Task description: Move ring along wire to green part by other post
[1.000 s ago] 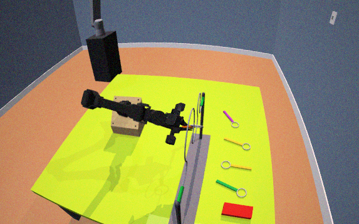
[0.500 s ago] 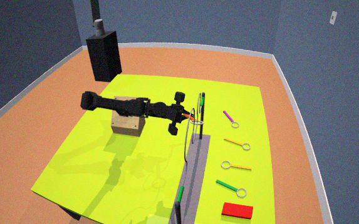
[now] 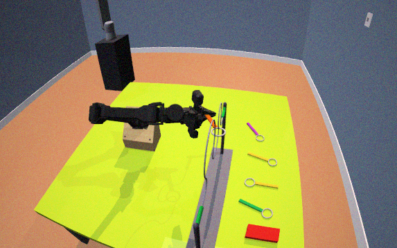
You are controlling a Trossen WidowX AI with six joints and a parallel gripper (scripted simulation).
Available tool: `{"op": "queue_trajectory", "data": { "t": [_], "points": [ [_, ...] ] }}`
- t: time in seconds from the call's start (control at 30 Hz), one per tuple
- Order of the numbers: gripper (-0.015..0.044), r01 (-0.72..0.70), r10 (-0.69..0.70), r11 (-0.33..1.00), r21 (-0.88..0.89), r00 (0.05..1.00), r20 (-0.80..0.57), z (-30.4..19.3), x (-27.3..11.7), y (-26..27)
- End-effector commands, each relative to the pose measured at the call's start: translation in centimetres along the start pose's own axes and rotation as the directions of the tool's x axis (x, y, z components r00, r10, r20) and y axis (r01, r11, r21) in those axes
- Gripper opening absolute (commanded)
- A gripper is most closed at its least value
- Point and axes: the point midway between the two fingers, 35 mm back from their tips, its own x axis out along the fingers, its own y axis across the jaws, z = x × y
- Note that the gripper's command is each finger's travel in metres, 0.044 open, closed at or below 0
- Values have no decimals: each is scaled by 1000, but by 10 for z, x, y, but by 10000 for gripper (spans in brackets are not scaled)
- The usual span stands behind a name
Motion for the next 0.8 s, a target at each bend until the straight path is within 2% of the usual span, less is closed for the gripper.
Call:
{"op": "queue_trajectory", "data": {
  "t": [0.0, 0.4, 0.77],
  "points": [
    [-150, -50, 51, 995, 83, 999, -11, 1, -3, 15],
    [-150, -168, 180, 937, 306, 984, -14, 9, -12, 53],
    [-150, -222, 246, 881, 417, 969, -4, 19, -21, 76]
  ]
}}
